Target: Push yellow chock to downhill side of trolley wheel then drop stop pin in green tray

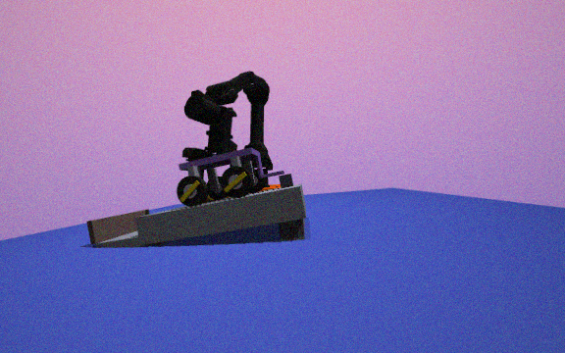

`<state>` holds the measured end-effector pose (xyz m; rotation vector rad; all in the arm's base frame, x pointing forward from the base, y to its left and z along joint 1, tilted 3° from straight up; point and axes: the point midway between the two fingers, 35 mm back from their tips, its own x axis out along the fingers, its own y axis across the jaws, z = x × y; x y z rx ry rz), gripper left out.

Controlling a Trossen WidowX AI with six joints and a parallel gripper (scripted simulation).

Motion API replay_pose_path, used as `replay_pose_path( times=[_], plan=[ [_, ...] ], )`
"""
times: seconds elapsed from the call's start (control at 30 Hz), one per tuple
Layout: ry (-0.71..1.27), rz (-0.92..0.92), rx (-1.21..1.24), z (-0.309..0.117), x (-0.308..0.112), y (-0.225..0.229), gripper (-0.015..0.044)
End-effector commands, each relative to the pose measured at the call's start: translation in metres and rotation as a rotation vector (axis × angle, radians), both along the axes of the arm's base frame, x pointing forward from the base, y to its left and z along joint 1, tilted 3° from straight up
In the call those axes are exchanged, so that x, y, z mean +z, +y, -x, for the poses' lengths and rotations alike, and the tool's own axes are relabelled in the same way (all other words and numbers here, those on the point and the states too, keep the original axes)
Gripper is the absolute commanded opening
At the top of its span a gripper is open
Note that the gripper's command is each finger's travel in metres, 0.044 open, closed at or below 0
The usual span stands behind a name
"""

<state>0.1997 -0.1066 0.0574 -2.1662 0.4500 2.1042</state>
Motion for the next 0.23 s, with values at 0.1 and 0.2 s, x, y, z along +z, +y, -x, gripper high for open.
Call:
replay_pose_path(
  times=[0.1,0.2],
  plan=[
    [0.0,0.003,0.001,0.0014,0.0218,-0.0011,0.044],
    [0.0,0.003,0.001,0.0014,0.0224,-0.0011,0.044]
  ],
)
